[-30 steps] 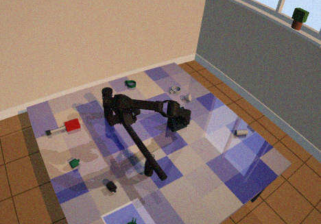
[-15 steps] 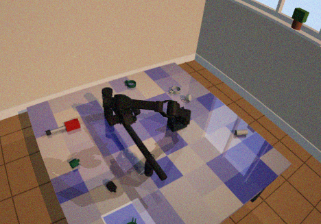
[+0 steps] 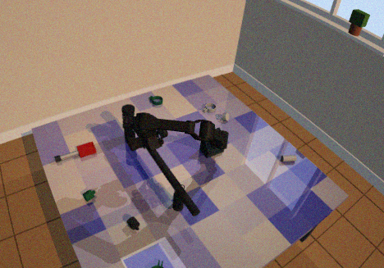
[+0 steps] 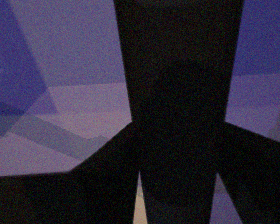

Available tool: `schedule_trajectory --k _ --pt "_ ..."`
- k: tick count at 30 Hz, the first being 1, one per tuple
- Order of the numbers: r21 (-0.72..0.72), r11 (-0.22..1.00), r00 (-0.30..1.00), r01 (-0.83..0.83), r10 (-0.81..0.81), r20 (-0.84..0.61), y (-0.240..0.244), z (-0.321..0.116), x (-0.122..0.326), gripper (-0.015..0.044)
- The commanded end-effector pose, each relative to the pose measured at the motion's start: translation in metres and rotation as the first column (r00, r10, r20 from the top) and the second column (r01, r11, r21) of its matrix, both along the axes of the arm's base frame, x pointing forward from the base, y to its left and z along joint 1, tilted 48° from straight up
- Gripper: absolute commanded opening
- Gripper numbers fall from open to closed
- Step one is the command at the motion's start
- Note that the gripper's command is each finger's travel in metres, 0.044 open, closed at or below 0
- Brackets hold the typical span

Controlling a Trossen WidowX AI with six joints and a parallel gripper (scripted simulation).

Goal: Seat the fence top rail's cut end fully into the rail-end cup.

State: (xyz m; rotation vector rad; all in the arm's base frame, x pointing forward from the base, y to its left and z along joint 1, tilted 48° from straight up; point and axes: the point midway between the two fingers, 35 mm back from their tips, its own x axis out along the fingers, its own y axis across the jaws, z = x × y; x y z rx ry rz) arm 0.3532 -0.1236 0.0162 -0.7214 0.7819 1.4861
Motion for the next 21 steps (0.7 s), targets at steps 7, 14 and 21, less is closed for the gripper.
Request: schedule_trajectory --k 7,14,21 --pt "-0.007 1.000 1.000 0.002 -0.002 0.006 -0.0049 -0.0039 0.0009 0.0000" --pt "0.002 1.000 1.000 -0.001 0.001 -0.001 0.0000 -0.0002 0.0000 0.0000" --pt "0.002 1.000 1.000 -0.001 0.001 -0.001 -0.0004 -0.0005 0.0000 0.0000"
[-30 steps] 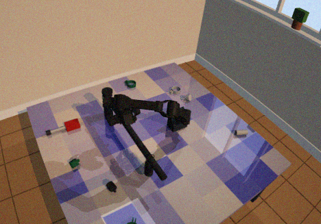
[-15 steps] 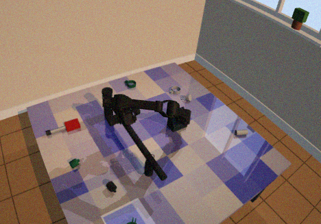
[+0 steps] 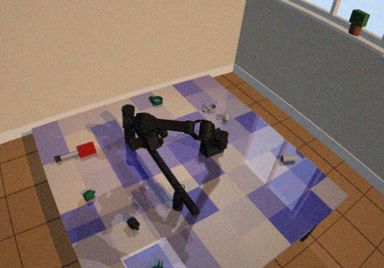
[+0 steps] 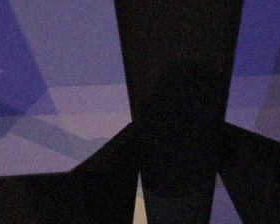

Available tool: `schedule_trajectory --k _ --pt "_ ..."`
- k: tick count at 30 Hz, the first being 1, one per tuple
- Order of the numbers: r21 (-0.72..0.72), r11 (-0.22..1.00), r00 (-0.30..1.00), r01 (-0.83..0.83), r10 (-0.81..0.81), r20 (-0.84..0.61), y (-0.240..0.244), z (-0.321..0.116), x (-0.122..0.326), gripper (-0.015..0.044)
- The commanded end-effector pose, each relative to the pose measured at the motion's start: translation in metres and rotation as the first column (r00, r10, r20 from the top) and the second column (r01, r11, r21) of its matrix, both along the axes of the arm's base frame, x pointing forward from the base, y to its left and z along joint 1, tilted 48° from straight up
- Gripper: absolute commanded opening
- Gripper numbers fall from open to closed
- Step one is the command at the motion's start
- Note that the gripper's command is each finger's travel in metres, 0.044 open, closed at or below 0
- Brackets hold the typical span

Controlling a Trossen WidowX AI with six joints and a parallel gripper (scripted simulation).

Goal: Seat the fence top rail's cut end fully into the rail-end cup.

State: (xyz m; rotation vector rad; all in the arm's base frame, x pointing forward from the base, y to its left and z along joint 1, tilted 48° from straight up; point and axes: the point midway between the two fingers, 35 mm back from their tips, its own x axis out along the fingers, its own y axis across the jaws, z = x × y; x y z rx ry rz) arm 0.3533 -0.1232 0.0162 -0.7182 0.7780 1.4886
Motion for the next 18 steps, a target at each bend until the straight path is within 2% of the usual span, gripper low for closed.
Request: schedule_trajectory --k 1,18 --pt "-0.002 1.000 1.000 0.000 0.000 -0.001 -0.001 -0.001 0.000 0.0000" --pt "-0.003 1.000 1.000 0.000 0.000 0.000 -0.013 -0.008 0.001 0.0000"
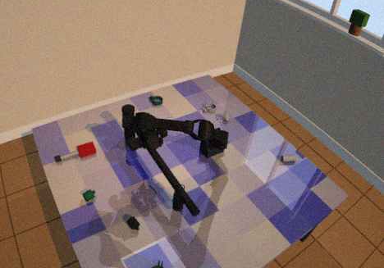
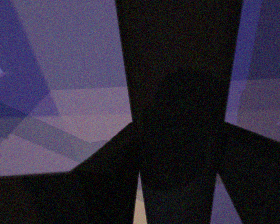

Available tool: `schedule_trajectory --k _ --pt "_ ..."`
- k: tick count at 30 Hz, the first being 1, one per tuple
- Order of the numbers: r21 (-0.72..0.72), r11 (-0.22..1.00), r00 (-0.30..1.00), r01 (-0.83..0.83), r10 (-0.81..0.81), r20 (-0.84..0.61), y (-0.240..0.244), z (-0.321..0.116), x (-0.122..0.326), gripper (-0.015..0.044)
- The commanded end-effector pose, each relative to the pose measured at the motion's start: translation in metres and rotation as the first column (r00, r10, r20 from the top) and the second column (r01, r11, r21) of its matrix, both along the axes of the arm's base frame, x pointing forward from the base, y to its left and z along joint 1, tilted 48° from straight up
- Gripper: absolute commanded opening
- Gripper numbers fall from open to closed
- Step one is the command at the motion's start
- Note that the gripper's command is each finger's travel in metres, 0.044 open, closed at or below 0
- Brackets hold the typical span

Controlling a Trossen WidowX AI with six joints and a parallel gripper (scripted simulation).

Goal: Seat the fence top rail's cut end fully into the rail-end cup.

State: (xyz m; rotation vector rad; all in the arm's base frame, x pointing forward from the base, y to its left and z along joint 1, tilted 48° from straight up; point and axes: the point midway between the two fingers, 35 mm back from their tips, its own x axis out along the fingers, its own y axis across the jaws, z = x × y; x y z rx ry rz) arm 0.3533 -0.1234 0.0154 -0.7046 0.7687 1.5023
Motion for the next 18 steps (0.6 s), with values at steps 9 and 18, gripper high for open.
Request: schedule_trajectory --k 9,18 --pt "-0.019 1.000 1.000 0.007 -0.007 0.006 -0.0159 -0.0050 0.0020 0.0000" --pt "-0.019 1.000 1.000 0.007 -0.007 0.006 -0.0193 -0.0018 0.0030 0.0000"
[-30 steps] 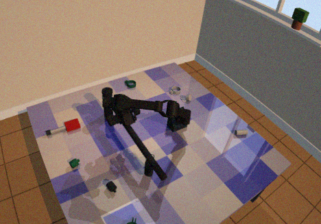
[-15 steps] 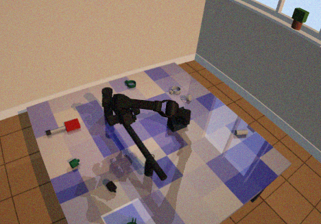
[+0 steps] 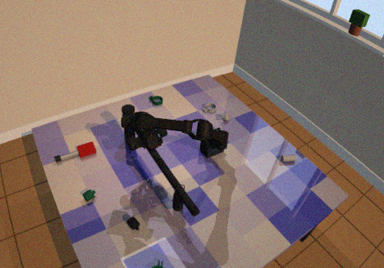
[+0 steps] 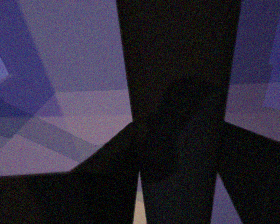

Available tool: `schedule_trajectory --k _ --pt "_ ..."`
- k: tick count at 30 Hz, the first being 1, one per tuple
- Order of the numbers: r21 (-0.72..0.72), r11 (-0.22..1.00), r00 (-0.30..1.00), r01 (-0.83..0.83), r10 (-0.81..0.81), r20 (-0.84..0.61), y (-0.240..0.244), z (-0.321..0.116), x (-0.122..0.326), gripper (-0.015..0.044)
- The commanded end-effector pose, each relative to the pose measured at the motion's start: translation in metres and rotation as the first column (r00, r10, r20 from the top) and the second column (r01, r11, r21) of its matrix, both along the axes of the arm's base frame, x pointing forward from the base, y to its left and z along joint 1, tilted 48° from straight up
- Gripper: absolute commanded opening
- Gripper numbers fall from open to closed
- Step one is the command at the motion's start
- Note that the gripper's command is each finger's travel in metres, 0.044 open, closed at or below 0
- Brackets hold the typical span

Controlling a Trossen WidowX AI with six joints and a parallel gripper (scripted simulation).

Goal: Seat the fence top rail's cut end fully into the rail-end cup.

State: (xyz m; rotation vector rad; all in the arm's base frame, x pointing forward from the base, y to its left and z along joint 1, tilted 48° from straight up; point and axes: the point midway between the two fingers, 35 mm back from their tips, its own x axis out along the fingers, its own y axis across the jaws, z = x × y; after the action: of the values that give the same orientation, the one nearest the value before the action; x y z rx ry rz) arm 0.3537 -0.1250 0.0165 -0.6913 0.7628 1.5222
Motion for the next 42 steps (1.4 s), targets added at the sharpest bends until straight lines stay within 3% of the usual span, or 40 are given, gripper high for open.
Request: schedule_trajectory --k 1,42 --pt "-0.034 0.999 1.000 0.019 -0.018 0.018 -0.018 -0.003 0.003 0.0000" --pt "-0.034 0.999 1.000 0.019 -0.018 0.018 -0.025 -0.019 -0.006 0.0000"
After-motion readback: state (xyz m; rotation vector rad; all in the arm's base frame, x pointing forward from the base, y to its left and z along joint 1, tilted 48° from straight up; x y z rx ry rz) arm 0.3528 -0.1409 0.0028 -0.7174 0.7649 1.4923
